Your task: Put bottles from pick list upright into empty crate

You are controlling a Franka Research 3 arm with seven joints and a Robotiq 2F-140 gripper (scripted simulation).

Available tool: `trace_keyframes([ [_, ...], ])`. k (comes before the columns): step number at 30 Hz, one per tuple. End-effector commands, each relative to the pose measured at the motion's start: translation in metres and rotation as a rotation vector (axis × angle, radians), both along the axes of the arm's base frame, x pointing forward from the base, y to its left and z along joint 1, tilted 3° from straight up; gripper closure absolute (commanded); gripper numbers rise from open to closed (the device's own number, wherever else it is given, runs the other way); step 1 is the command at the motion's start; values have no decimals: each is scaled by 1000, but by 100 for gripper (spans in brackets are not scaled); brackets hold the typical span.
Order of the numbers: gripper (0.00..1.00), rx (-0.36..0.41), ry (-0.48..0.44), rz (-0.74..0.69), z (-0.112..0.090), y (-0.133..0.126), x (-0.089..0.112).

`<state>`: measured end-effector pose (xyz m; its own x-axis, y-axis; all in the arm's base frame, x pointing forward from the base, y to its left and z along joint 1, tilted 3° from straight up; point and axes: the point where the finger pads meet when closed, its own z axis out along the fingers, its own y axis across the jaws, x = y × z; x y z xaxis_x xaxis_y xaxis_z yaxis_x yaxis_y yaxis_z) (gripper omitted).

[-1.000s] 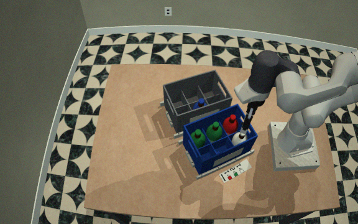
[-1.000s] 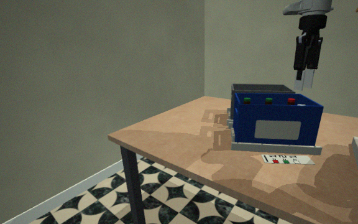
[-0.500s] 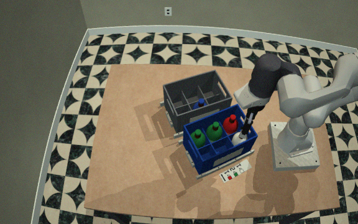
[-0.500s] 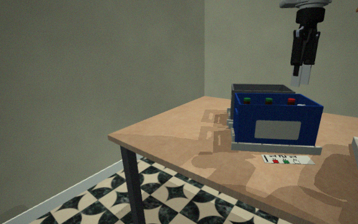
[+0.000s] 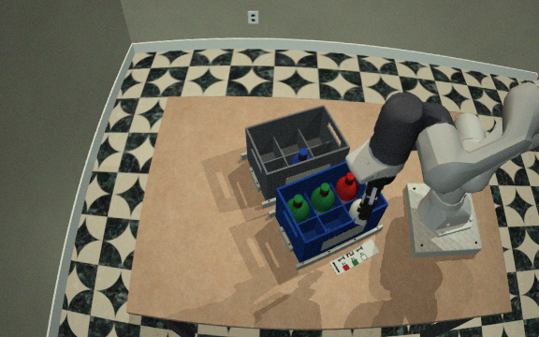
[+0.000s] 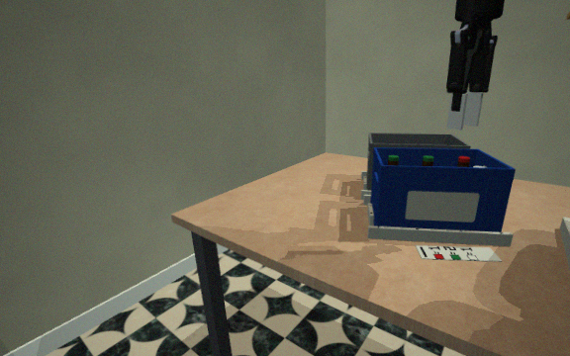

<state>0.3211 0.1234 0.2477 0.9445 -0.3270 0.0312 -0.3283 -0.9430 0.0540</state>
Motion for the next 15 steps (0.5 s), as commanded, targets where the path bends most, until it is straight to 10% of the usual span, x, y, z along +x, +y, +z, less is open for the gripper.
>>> trace_keyframes([
  [1, 62, 3, 7, -51, 2, 12, 2],
  [15, 62, 3, 7, -51, 22, 70, 24],
])
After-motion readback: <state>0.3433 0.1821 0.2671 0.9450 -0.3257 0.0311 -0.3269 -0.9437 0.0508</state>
